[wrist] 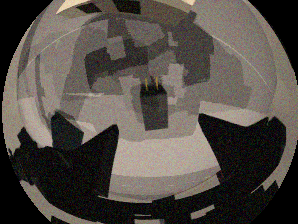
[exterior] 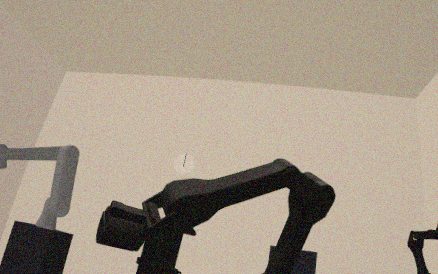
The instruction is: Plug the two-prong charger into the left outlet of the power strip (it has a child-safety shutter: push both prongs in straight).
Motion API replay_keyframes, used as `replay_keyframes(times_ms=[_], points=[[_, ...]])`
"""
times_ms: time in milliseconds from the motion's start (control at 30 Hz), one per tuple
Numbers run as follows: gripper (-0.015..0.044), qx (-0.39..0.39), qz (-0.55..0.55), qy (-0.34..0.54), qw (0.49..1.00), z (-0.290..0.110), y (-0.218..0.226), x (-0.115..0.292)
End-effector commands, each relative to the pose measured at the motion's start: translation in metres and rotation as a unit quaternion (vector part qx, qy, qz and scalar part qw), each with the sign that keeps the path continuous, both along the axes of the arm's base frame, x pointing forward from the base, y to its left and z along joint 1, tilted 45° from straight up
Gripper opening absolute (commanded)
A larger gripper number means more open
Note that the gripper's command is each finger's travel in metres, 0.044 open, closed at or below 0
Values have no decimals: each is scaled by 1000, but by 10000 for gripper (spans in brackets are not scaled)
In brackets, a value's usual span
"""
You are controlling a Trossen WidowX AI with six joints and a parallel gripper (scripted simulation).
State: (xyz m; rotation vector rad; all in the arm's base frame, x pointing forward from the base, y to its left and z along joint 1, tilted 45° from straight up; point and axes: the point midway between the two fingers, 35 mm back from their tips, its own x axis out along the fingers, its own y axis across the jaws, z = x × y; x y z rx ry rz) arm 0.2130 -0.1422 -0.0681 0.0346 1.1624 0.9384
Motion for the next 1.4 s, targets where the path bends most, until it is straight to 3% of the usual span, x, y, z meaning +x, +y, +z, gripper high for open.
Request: replay_keyframes(times_ms=[0,1100,1367], points=[[440,6,-3,5,1000,-5,5,-1],[440,7,-2,4,1000,-37,37,4],[230,2,0,0,1000,-35,34,6]])
